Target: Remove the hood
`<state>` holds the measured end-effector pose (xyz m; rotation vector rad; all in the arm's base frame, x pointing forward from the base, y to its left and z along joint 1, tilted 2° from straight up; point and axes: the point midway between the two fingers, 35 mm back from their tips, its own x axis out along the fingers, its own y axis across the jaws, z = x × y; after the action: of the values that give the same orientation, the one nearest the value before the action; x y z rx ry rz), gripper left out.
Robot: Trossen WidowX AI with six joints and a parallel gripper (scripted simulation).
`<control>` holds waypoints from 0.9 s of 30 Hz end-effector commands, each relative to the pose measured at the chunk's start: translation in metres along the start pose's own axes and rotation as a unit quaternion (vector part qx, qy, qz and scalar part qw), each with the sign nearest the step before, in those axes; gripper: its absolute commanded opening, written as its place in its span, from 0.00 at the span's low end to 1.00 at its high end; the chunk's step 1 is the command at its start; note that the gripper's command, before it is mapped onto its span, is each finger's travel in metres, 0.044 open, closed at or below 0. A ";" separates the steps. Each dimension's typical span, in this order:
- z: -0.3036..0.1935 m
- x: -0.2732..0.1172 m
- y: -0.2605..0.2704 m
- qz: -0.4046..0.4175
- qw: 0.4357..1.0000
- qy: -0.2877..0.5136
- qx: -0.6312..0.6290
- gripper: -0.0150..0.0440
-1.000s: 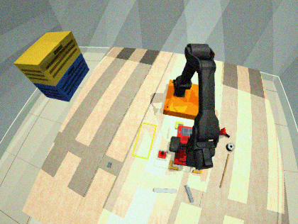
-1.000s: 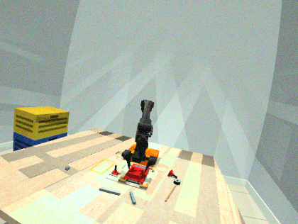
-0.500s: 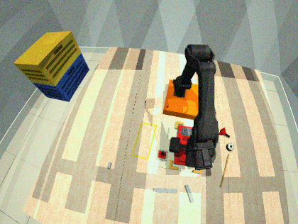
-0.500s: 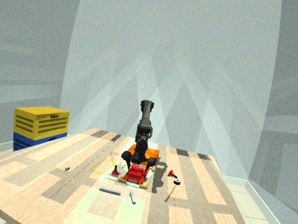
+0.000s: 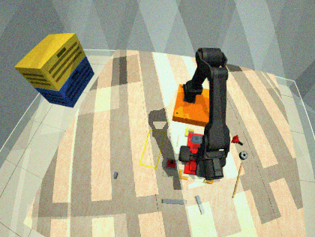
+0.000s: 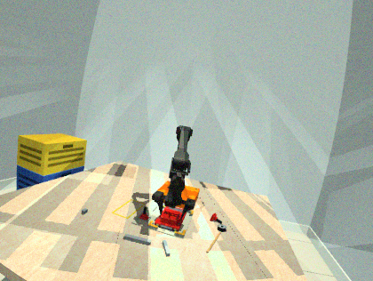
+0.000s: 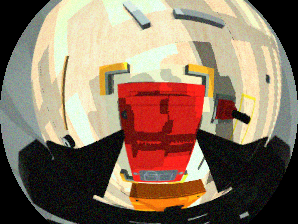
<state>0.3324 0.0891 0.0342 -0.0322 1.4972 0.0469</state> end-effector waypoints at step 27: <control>0.000 -0.003 0.000 0.000 1.000 0.001 0.000 0.31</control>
<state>0.3312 0.0885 0.0344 -0.0340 1.5013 0.0447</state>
